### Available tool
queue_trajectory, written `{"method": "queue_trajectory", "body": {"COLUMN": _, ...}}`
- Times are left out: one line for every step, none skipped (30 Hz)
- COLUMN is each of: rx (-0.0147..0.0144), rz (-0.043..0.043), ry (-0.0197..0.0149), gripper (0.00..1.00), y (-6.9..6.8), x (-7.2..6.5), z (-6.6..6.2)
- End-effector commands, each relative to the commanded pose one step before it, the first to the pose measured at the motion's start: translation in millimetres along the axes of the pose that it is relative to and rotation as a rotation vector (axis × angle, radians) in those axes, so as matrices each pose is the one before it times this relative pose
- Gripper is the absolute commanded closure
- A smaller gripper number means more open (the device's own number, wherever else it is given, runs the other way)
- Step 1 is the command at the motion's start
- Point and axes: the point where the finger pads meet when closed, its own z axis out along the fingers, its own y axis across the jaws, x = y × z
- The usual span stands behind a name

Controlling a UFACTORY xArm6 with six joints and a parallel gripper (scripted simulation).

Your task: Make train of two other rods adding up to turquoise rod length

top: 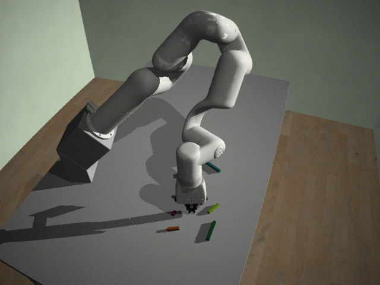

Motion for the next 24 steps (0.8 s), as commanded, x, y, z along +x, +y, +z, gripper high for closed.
{"method": "queue_trajectory", "body": {"rx": -0.00023, "rz": -0.00014, "ry": -0.00018, "gripper": 0.96, "y": 0.53, "x": -0.33, "z": -27.1}}
{"method": "queue_trajectory", "body": {"rx": 0.00002, "rz": 0.0, "ry": -0.00001, "gripper": 0.96, "y": -0.01, "x": 0.0, "z": -7.21}}
{"method": "queue_trajectory", "body": {"rx": -0.00003, "rz": 0.0, "ry": 0.00001, "gripper": 0.96, "y": 0.01, "x": 0.0, "z": -7.24}}
{"method": "queue_trajectory", "body": {"rx": 0.00002, "rz": 0.0, "ry": -0.00001, "gripper": 0.96, "y": -0.01, "x": 0.0, "z": -7.13}}
{"method": "queue_trajectory", "body": {"rx": -0.00004, "rz": 0.0, "ry": 0.00001, "gripper": 0.96, "y": 0.01, "x": -0.01, "z": -6.88}}
{"method": "queue_trajectory", "body": {"rx": -0.00007, "rz": 0.0, "ry": 0.00002, "gripper": 0.96, "y": 0.02, "x": -0.01, "z": -4.74}}
{"method": "queue_trajectory", "body": {"rx": -0.00003, "rz": 0.0, "ry": 0.0, "gripper": 0.96, "y": 0.01, "x": 0.0, "z": -4.81}}
{"method": "queue_trajectory", "body": {"rx": -0.00001, "rz": 0.0, "ry": 0.0, "gripper": 0.96, "y": 0.0, "x": 0.0, "z": -4.99}}
{"method": "queue_trajectory", "body": {"rx": 0.0, "rz": 0.0, "ry": 0.0, "gripper": 0.96, "y": 0.0, "x": 0.0, "z": -5.01}}
{"method": "queue_trajectory", "body": {"rx": 0.00002, "rz": 0.0, "ry": -0.00001, "gripper": 0.96, "y": -0.01, "x": 0.0, "z": -4.52}}
{"method": "queue_trajectory", "body": {"rx": 0.00004, "rz": 0.0, "ry": -0.00001, "gripper": 0.96, "y": -0.01, "x": 0.01, "z": -3.75}}
{"method": "queue_trajectory", "body": {"rx": 0.00001, "rz": 0.0, "ry": 0.0, "gripper": 0.96, "y": 0.0, "x": 0.0, "z": -2.95}}
{"method": "queue_trajectory", "body": {"rx": 0.0, "rz": 0.0, "ry": 0.0, "gripper": 0.96, "y": 0.0, "x": 0.0, "z": 0.0}}
{"method": "queue_trajectory", "body": {"rx": 0.0, "rz": 0.0, "ry": 0.0, "gripper": 0.96, "y": 0.0, "x": 0.0, "z": 0.0}}
{"method": "queue_trajectory", "body": {"rx": -0.00002, "rz": 0.0, "ry": 0.0, "gripper": 0.96, "y": 0.01, "x": 0.0, "z": -2.14}}
{"method": "queue_trajectory", "body": {"rx": 0.00003, "rz": 0.0, "ry": -0.00001, "gripper": 0.96, "y": -0.01, "x": 0.0, "z": -1.37}}
{"method": "queue_trajectory", "body": {"rx": 0.00005, "rz": 0.00001, "ry": -0.00001, "gripper": 0.96, "y": -0.01, "x": 0.01, "z": -0.72}}
{"method": "queue_trajectory", "body": {"rx": 0.00002, "rz": 0.0, "ry": 0.0, "gripper": 0.96, "y": -0.01, "x": 0.0, "z": -0.26}}
{"method": "queue_trajectory", "body": {"rx": 0.0, "rz": 0.0, "ry": 0.0, "gripper": 0.96, "y": 0.0, "x": 0.0, "z": -0.04}}
{"method": "queue_trajectory", "body": {"rx": 0.0, "rz": 0.0, "ry": 0.0, "gripper": 0.96, "y": 0.0, "x": 0.0, "z": 0.0}}
{"method": "queue_trajectory", "body": {"rx": 0.0, "rz": 0.0, "ry": 0.0, "gripper": 0.96, "y": 0.0, "x": 0.0, "z": 0.0}}
{"method": "queue_trajectory", "body": {"rx": 0.0, "rz": 0.0, "ry": 0.0, "gripper": 0.96, "y": 0.0, "x": 0.0, "z": 0.0}}
{"method": "queue_trajectory", "body": {"rx": 0.0, "rz": 0.0, "ry": 0.0, "gripper": 0.96, "y": 0.0, "x": 0.0, "z": 0.0}}
{"method": "queue_trajectory", "body": {"rx": 0.0, "rz": 0.0, "ry": 0.0, "gripper": 0.96, "y": 0.0, "x": 0.0, "z": 0.0}}
